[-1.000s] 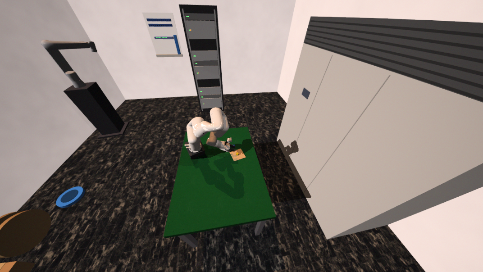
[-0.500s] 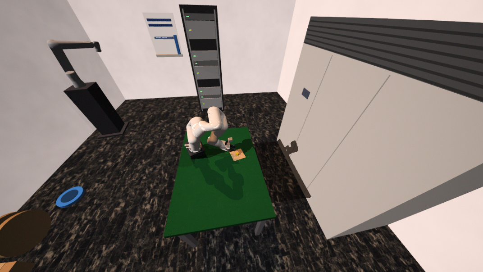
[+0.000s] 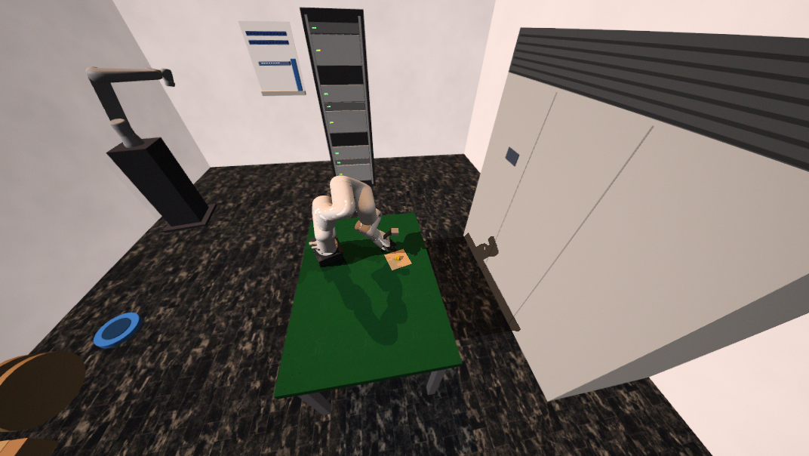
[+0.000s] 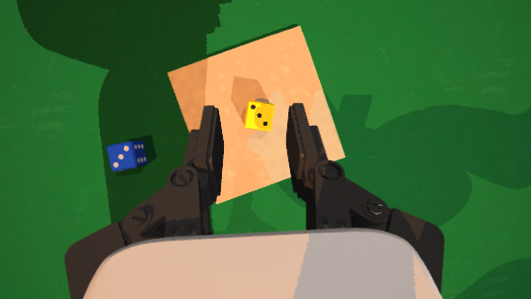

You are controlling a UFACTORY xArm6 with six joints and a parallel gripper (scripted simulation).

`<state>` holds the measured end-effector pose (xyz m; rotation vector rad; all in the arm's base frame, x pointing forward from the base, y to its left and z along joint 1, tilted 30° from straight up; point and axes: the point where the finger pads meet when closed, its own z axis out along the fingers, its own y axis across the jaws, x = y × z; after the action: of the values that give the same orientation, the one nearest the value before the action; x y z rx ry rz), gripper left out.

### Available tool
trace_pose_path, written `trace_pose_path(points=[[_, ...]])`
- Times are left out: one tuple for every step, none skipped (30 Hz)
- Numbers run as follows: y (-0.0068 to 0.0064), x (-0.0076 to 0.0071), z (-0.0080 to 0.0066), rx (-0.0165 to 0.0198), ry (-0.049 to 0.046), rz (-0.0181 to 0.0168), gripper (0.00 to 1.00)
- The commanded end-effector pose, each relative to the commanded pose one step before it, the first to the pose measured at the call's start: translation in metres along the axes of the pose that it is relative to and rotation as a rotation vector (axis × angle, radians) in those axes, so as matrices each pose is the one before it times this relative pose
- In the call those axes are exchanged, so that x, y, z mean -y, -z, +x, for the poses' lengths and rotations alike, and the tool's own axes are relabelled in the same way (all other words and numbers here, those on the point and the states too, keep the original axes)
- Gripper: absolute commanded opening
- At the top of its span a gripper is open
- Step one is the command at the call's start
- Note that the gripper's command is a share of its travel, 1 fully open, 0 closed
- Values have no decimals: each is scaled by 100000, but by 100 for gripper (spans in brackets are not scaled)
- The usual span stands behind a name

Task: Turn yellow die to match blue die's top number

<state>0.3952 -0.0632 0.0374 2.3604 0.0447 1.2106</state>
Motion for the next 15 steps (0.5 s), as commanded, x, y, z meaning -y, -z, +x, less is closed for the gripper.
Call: trace_pose_path(points=[[-492, -380, 562, 16598, 1365, -1968, 42], [11, 55, 246, 3155, -91, 327, 42], [20, 48, 139, 1361, -84, 282, 42], [-30, -42, 137, 3665, 89, -300, 42], [-1, 1, 26, 508, 2, -4, 42], [-31, -22, 154, 4003, 60, -175, 42], [0, 28, 144, 2381, -32, 170, 42], [8, 31, 105, 1377, -43, 201, 42], [30, 56, 285, 3303, -99, 321, 42], [1, 1, 5, 51, -2, 8, 42], [27, -50, 190, 3027, 41, -516, 42], [47, -13, 195, 2969, 20, -190, 42], [0, 0, 0, 0, 0, 0, 42], [0, 0, 0, 0, 0, 0, 42], [66, 19, 201, 2871, 3, 115, 42]])
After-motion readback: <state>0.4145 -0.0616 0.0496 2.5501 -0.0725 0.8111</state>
